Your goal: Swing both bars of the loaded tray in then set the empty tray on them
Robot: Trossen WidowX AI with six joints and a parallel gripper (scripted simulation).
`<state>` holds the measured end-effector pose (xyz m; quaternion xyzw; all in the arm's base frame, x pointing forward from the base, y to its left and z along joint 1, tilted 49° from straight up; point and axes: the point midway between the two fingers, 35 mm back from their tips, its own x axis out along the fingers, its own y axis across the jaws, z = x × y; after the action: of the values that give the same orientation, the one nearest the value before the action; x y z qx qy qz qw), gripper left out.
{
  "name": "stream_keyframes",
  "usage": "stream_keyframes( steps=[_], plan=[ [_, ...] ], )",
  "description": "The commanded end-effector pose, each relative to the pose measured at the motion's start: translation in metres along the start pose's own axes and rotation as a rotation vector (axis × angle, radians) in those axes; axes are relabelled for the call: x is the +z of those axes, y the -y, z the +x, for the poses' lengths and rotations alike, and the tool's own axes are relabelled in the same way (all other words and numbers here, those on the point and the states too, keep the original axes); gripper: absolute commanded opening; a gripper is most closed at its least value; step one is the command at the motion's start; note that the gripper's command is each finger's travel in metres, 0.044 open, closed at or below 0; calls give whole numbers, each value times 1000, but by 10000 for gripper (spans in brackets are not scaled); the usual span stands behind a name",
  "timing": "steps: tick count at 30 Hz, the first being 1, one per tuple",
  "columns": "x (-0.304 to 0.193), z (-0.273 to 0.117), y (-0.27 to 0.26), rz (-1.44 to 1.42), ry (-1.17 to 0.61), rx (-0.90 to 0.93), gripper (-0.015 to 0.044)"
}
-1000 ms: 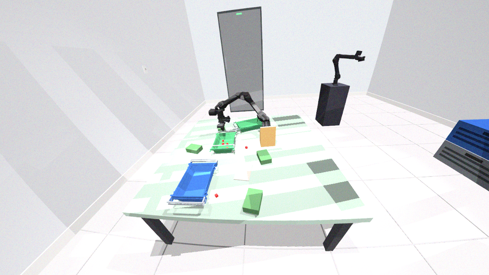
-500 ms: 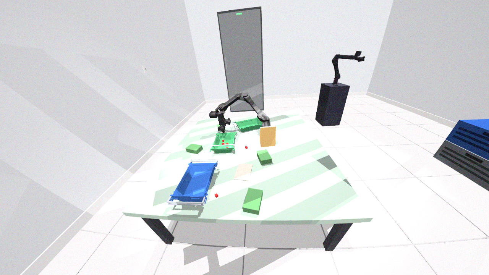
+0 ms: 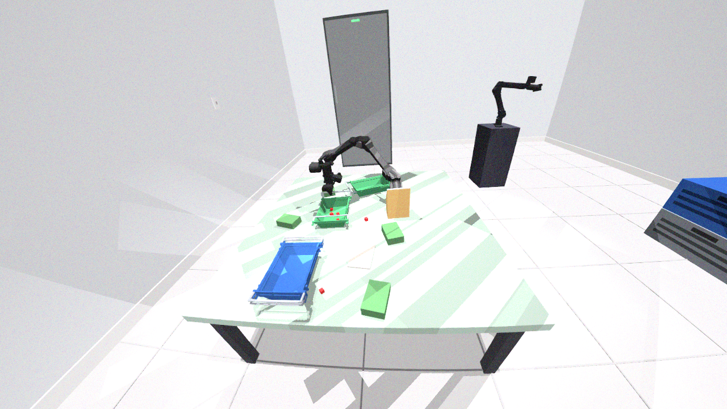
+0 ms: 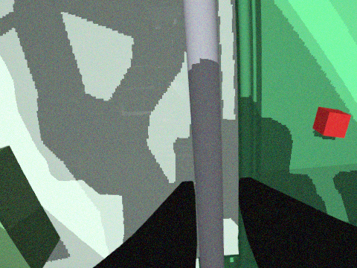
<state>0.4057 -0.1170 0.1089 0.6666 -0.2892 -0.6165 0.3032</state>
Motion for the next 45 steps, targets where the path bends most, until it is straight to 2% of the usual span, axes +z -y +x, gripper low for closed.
stream_keyframes(
  steps=[1, 12, 22, 45],
  plan=[
    [1, 2, 21, -15, 6, -19, 81],
    [1, 22, 50, -15, 6, -20, 81],
    [3, -22, 44, -25, -45, -42, 81],
    [2, -14, 46, -31, -36, -39, 81]
  ],
)
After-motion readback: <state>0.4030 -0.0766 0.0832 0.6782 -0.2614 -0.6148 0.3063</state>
